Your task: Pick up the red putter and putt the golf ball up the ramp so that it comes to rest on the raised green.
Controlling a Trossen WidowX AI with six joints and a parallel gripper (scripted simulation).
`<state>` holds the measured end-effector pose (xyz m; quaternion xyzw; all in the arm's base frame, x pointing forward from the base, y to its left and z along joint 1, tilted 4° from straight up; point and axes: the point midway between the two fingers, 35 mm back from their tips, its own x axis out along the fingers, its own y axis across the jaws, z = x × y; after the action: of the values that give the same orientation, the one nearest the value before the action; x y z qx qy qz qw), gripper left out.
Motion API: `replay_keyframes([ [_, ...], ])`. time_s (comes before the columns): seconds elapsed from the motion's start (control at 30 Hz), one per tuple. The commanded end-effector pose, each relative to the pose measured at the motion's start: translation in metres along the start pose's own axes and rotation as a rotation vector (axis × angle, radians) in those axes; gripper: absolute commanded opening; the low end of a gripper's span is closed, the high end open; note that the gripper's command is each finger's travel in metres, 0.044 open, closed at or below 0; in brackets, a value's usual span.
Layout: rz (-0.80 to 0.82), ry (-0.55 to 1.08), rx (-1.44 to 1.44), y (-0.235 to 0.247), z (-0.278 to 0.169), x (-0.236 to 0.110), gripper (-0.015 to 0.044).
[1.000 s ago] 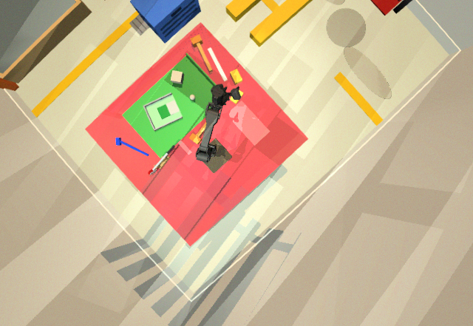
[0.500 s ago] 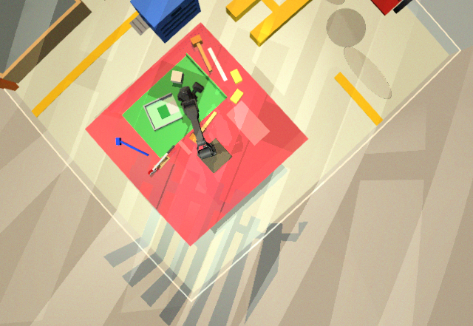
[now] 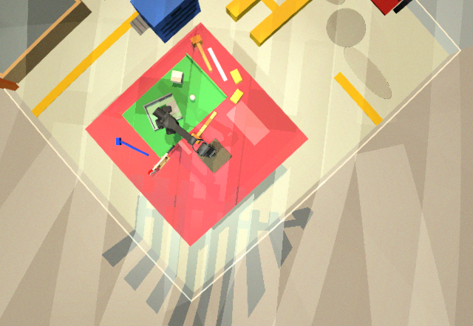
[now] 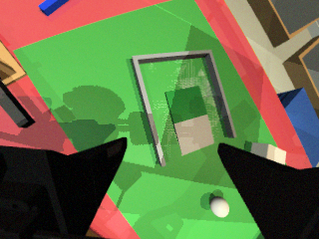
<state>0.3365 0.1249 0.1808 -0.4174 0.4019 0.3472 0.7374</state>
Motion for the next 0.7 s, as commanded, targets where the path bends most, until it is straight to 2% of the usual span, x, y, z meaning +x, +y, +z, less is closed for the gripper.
replay_keyframes([
  [0.0, 0.134, 0.0, -0.145, 0.05, 0.019, 0.015, 0.044],
  [0.3, 0.476, 0.003, -0.592, 0.194, 0.045, 0.024, 0.044],
  [0.47, 0.5, 0.005, -0.623, 0.209, 0.04, 0.022, 0.044],
  [0.67, 0.5, 0.005, -0.624, 0.215, 0.033, 0.04, 0.044],
])
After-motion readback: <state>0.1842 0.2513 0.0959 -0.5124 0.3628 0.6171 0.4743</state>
